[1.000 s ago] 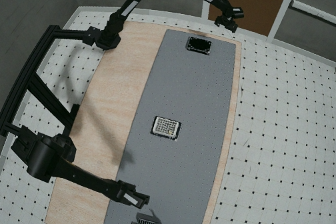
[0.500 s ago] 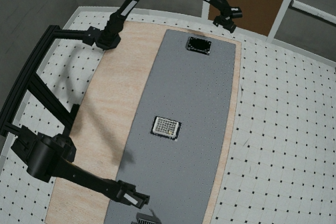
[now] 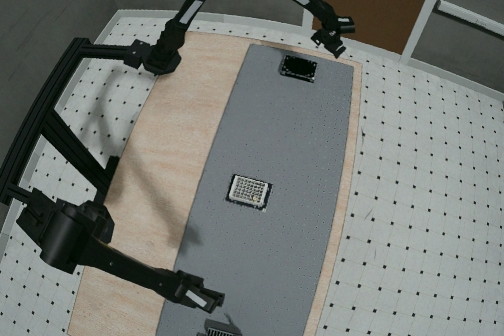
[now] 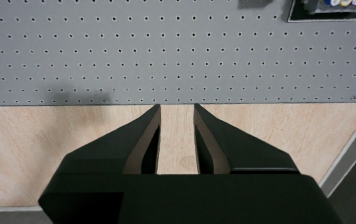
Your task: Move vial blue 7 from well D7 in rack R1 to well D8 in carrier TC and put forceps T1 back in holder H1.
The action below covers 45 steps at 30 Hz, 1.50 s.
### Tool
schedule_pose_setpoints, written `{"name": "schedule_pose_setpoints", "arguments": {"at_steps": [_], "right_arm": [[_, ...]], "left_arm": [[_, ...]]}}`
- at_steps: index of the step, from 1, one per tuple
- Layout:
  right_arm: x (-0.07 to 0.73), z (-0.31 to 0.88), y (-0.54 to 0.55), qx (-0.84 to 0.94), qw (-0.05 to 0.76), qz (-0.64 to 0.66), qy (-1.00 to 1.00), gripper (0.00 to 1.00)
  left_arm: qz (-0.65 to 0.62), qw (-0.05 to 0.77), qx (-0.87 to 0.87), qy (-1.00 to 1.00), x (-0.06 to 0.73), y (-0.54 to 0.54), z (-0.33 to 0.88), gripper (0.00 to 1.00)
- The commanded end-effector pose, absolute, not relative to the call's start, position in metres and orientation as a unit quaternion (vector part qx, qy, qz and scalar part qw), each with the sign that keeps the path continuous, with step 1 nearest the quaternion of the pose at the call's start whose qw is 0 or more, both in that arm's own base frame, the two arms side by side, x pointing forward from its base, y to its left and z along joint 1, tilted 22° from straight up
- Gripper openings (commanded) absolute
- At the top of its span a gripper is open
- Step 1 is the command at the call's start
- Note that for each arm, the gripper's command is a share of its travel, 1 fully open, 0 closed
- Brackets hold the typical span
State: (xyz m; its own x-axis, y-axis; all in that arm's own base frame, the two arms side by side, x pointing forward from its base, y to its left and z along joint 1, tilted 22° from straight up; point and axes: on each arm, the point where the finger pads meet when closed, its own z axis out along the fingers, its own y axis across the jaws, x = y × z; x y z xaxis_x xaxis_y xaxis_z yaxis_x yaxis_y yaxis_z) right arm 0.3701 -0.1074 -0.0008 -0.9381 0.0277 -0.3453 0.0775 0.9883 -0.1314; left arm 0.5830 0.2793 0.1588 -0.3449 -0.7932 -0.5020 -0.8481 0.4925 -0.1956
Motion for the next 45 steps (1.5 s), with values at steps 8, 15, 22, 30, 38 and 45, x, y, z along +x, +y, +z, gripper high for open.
{"name": "schedule_pose_setpoints", "arguments": {"at_steps": [8, 15, 22, 30, 38, 45], "right_arm": [[0.378, 0.005, -0.108, 0.022, 0.183, -0.074, 0.980, 0.24], [0.378, 0.005, -0.108, 0.022, 0.183, -0.074, 0.980, 0.24], [0.378, 0.005, -0.108, 0.022, 0.183, -0.074, 0.980, 0.24], [0.378, 0.005, -0.108, 0.022, 0.183, -0.074, 0.980, 0.24], [0.378, 0.005, -0.108, 0.022, 0.183, -0.074, 0.980, 0.24], [0.378, 0.005, -0.108, 0.022, 0.183, -0.074, 0.980, 0.24]], "left_arm": [[0.058, 0.285, -0.435, 0.852, 0.573, 0.254, 0.159, 1.00], [0.062, 0.274, -0.391, 0.876, 0.558, 0.236, 0.142, 1.00], [0.065, 0.264, -0.345, 0.898, 0.547, 0.224, 0.131, 1.00], [0.068, 0.244, -0.299, 0.920, 0.528, 0.204, 0.102, 1.00], [0.071, 0.243, -0.264, 0.931, 0.512, 0.193, 0.097, 1.00], [0.072, 0.237, -0.226, 0.942, 0.495, 0.175, 0.084, 1.00]]}}
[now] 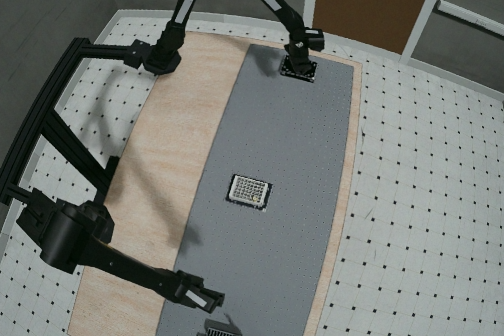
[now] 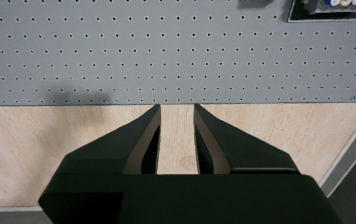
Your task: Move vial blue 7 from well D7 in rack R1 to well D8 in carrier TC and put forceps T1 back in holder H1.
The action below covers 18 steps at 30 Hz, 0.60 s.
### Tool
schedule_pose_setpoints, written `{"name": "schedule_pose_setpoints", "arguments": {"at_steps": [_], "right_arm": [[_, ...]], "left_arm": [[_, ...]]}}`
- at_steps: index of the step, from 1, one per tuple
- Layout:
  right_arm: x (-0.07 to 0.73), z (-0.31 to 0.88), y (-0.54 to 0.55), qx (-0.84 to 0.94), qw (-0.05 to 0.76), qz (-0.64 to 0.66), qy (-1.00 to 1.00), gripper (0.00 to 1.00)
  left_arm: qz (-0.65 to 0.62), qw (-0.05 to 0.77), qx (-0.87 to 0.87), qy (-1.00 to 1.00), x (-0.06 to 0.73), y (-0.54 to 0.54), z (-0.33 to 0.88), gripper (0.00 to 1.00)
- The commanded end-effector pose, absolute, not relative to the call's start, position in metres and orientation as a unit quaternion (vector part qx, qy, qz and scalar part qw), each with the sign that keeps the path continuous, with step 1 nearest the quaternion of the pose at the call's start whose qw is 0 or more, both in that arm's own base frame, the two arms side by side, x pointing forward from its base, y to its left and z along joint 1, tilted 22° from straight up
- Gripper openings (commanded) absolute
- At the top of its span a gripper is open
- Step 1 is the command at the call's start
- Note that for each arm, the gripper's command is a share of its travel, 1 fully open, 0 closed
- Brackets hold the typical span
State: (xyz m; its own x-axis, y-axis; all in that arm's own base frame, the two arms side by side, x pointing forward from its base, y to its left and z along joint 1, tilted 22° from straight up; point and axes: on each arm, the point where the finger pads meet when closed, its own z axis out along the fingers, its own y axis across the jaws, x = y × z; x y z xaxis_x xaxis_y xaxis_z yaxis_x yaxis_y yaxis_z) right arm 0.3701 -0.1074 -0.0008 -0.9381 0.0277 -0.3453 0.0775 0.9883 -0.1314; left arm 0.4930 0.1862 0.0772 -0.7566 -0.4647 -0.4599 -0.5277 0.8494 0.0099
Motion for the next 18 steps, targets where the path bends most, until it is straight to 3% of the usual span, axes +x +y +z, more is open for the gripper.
{"name": "schedule_pose_setpoints", "arguments": {"at_steps": [1, 18], "right_arm": [[0.378, 0.005, -0.108, 0.022, 0.183, -0.074, 0.980, 0.24], [0.378, 0.005, -0.108, 0.022, 0.183, -0.074, 0.980, 0.24]], "left_arm": [[0.072, 0.227, -0.213, 0.948, 0.491, 0.172, 0.074, 1.00], [0.075, 0.212, -0.128, 0.966, 0.449, 0.141, 0.047, 1.00]]}}
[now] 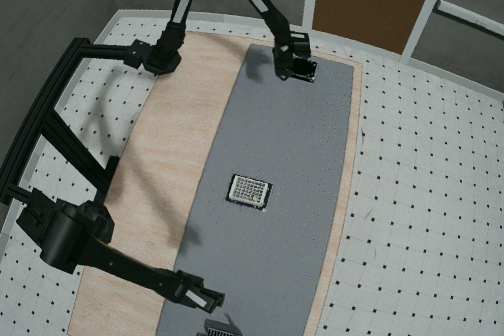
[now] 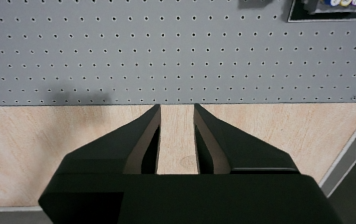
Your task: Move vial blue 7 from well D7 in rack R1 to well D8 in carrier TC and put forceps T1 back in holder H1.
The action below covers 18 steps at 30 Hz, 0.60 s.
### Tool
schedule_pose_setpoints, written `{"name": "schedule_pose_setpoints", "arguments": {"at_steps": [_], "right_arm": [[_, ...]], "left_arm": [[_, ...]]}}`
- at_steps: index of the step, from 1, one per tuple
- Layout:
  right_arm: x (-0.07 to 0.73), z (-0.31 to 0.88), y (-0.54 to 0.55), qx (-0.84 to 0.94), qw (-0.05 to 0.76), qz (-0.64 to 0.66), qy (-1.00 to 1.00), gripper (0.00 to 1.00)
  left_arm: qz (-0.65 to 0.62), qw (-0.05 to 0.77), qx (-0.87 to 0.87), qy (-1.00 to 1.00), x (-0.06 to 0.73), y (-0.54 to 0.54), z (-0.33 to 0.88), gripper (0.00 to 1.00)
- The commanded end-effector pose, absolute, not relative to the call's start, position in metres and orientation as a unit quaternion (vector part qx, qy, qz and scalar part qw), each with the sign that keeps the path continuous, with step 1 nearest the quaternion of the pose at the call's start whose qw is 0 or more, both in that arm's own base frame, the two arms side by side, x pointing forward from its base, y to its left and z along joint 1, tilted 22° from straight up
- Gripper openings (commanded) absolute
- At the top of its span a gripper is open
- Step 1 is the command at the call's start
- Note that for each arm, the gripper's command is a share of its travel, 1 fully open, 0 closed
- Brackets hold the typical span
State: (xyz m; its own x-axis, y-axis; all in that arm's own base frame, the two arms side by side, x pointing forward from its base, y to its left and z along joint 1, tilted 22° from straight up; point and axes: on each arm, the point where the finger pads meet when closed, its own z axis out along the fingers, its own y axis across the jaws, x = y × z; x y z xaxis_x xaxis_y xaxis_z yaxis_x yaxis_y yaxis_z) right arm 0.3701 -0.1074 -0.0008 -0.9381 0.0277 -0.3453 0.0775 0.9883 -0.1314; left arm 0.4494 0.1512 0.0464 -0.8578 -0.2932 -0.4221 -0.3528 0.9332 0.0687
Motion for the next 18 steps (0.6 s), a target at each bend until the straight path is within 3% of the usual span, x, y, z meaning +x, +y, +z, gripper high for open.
{"name": "schedule_pose_setpoints", "arguments": {"at_steps": [1, 18], "right_arm": [[0.378, 0.005, -0.108, 0.022, 0.183, -0.074, 0.980, 0.24], [0.378, 0.005, -0.108, 0.022, 0.183, -0.074, 0.980, 0.24]], "left_arm": [[0.074, 0.206, -0.115, 0.969, 0.445, 0.139, 0.042, 1.00], [0.075, 0.194, -0.041, 0.977, 0.400, 0.110, 0.017, 1.00]]}}
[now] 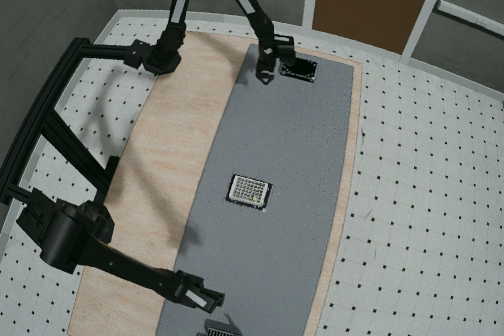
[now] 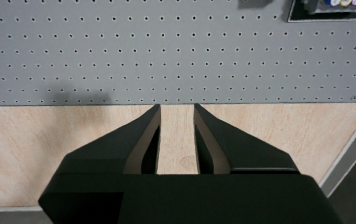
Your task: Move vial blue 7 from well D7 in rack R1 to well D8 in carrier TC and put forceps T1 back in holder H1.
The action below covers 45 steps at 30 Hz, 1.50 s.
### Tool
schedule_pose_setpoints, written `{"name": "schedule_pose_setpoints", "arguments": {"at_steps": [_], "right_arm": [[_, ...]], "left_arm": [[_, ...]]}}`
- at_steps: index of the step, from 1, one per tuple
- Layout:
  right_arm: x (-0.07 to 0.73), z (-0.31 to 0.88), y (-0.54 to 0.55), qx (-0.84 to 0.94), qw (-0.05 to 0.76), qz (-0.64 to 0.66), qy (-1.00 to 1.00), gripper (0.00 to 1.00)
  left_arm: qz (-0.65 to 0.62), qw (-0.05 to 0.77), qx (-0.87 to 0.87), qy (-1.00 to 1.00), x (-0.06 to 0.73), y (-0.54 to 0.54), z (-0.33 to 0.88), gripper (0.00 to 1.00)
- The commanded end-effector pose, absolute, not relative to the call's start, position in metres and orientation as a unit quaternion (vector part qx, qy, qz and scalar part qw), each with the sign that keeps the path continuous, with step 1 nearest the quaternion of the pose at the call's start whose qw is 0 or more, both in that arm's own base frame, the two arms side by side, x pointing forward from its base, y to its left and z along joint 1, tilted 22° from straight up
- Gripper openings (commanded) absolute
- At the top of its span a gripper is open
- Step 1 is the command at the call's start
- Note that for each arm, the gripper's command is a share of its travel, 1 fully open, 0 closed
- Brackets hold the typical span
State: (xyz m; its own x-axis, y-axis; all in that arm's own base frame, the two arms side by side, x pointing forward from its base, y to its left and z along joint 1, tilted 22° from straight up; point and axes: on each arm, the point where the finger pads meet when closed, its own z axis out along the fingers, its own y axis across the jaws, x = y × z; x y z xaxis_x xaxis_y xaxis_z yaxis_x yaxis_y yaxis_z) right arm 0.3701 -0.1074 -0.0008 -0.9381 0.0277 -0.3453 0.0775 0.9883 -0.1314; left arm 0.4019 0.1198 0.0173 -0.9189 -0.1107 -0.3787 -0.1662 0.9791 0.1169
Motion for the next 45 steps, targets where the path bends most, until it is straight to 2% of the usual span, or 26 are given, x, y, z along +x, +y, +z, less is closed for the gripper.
{"name": "schedule_pose_setpoints", "arguments": {"at_steps": [1, 23, 45], "right_arm": [[0.378, 0.005, -0.108, 0.022, 0.183, -0.074, 0.980, 0.24], [0.378, 0.005, -0.108, 0.022, 0.183, -0.074, 0.980, 0.24], [0.439, 0.011, -0.168, 0.017, 0.176, -0.074, 0.981, 0.24]], "left_arm": [[0.074, 0.191, -0.028, 0.978, 0.397, 0.109, 0.015, 1.00], [0.075, 0.183, -0.015, 0.980, 0.379, 0.103, 0.005, 1.00], [0.075, 0.183, -0.015, 0.980, 0.379, 0.103, 0.005, 1.00]]}}
